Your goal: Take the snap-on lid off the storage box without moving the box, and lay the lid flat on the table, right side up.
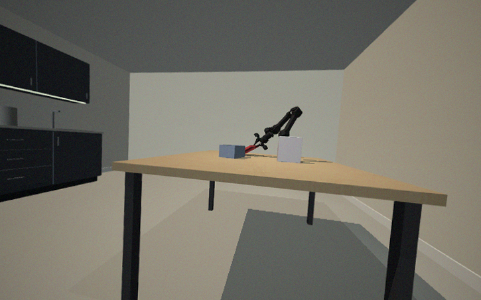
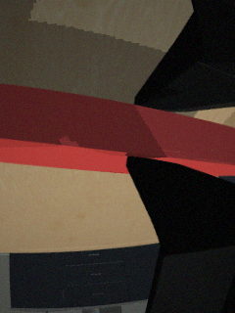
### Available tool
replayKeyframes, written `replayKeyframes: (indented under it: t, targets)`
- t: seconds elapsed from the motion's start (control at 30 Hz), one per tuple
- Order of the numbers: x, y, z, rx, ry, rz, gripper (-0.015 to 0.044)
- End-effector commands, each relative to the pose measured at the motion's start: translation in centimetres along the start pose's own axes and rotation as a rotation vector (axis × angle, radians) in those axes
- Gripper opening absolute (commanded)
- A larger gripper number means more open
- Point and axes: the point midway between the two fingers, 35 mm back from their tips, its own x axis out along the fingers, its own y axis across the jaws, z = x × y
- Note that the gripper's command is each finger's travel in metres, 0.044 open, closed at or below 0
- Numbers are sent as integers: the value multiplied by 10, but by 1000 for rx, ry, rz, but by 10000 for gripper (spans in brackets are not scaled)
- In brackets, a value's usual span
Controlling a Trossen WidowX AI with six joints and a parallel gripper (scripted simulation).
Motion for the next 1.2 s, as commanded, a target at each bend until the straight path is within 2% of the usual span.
replayKeyframes:
  t: [0.0, 1.17]
  targets:
    - [3, -5, -1, -1, 3, -5, 0]
    - [21, -26, -1, -2, 3, -5, 0]
